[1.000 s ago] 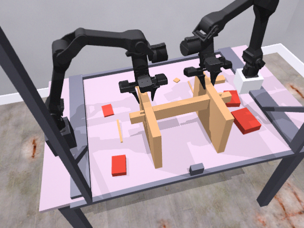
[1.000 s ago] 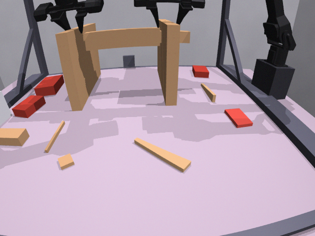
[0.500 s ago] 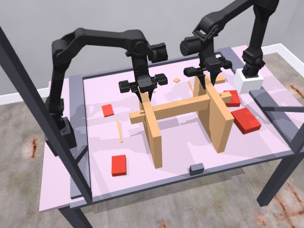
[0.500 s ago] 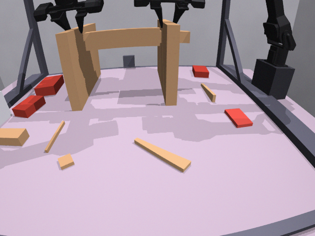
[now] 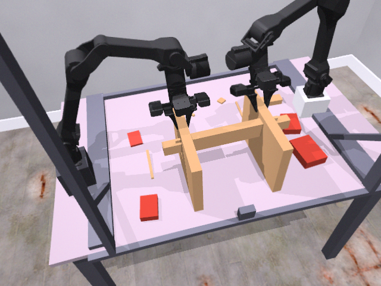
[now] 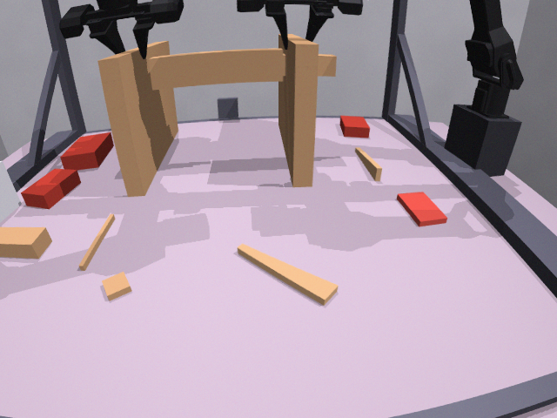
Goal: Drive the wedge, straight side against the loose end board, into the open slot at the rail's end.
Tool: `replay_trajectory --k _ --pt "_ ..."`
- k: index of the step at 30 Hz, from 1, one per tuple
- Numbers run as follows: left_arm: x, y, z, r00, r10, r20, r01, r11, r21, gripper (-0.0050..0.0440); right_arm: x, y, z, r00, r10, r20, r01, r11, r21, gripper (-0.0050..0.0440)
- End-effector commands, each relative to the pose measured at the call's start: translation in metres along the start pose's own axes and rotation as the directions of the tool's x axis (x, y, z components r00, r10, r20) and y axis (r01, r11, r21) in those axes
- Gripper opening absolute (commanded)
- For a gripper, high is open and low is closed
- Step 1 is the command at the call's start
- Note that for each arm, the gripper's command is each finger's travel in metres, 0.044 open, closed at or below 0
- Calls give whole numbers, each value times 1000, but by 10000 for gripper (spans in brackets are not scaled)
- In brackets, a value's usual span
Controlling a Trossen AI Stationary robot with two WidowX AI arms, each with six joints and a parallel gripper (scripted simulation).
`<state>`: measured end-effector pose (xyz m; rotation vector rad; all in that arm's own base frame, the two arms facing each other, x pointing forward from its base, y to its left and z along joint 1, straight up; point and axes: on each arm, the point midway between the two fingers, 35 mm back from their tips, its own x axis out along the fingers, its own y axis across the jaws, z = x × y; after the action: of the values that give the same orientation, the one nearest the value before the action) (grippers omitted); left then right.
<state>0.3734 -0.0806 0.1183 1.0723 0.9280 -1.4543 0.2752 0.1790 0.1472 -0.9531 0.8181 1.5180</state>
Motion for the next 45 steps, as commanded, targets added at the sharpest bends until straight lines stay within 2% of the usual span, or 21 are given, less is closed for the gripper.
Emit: replay_trajectory --k 1,7,40,41,45 --pt "-5 0 1 1000 19 -2 -19 1000 7 -50 -14 -18 3 997 -79 4 79 997 -21 -50" --pt "-6 1 1 1000 22 -2 -22 1000 8 -50 -17 -31 2 995 -100 3 100 995 -26 -50" --pt "-6 1 2 1000 23 -2 -23 1000 8 -50 -17 -29 2 995 -99 3 99 995 -26 -50" --pt "-6 1 2 1000 23 -2 -23 1000 8 -50 -3 -5 3 1000 -12 6 12 1000 -16 -50" --pt "-6 1 2 1000 23 -2 -23 1000 8 -50 -3 -5 2 1000 -13 7 13 1000 -12 -50"
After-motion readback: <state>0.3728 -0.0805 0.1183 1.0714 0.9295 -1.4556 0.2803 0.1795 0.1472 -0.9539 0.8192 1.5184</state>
